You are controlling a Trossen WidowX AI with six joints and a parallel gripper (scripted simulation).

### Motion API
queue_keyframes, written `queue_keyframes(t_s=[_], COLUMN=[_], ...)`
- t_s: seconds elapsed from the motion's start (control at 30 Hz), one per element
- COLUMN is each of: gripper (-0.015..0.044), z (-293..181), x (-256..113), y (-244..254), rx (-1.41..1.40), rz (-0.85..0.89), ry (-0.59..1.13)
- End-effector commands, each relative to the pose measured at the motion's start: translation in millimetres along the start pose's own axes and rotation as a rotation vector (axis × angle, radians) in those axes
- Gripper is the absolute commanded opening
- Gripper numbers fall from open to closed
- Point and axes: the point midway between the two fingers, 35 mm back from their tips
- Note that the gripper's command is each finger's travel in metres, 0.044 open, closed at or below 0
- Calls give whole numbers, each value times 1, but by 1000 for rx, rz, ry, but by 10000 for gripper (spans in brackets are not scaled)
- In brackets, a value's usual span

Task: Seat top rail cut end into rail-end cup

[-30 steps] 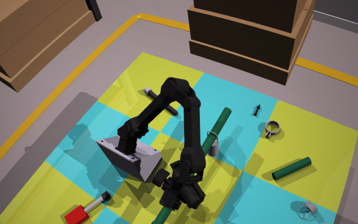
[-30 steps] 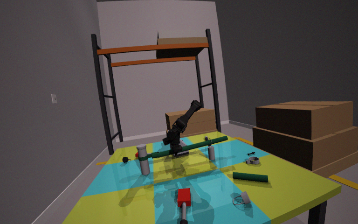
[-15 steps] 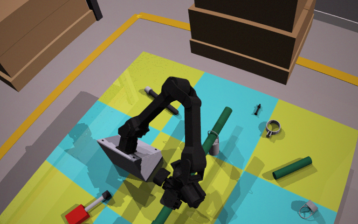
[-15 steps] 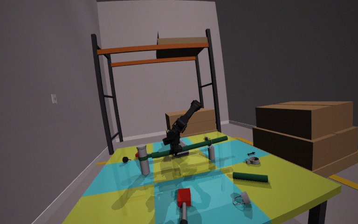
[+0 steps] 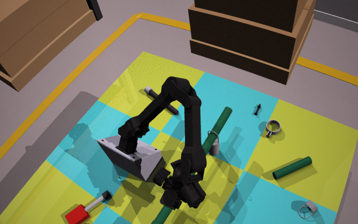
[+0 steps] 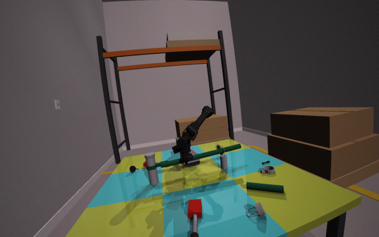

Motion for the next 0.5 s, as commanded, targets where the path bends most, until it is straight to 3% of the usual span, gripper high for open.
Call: queue_keyframes(t_s=[0.0, 0.47], gripper=[0, 0], z=[4, 7], x=[-4, -6], y=[0, 1], rx=[1, 1], rz=[4, 4], ry=[-12, -13])
Point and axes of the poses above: the point midway between the two fingers, 35 mm back from their tips, its own x axis out along the fingers, its own y axis across the jaws, z = x × y, and after that the axes turned 4 degrees about x, right-handed
